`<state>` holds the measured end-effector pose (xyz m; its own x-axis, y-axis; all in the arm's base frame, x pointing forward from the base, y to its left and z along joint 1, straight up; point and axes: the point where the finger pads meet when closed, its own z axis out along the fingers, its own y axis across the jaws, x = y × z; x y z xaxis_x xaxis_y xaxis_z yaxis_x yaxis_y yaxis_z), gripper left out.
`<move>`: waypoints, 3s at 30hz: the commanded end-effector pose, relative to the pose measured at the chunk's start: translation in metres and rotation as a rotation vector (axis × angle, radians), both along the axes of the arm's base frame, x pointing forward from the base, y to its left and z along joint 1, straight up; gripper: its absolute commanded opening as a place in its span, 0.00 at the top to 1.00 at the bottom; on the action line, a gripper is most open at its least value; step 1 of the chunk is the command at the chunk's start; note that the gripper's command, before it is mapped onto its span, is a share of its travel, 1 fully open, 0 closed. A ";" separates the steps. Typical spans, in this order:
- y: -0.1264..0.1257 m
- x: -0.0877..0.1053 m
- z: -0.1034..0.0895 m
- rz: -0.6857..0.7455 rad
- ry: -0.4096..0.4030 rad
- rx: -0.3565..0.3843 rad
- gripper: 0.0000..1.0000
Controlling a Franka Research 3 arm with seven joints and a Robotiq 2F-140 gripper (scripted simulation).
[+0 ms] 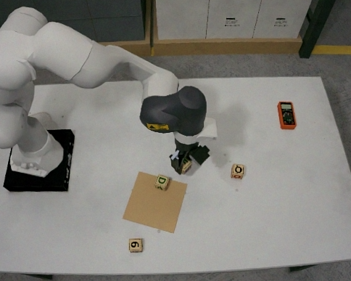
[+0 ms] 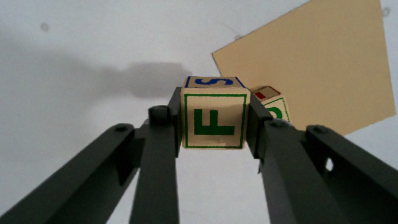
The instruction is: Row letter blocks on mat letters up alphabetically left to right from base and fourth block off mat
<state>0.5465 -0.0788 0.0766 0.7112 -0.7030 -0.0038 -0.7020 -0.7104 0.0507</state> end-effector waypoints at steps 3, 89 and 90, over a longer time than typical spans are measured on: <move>-0.009 -0.005 0.003 -0.170 -0.020 -0.010 0.67; -0.096 -0.110 -0.001 -1.171 -0.061 0.003 0.67; -0.096 -0.110 -0.003 -1.171 -0.061 0.003 0.67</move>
<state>0.4357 -0.1740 0.0776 -0.3549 -0.9349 0.0021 -0.9349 0.3549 -0.0022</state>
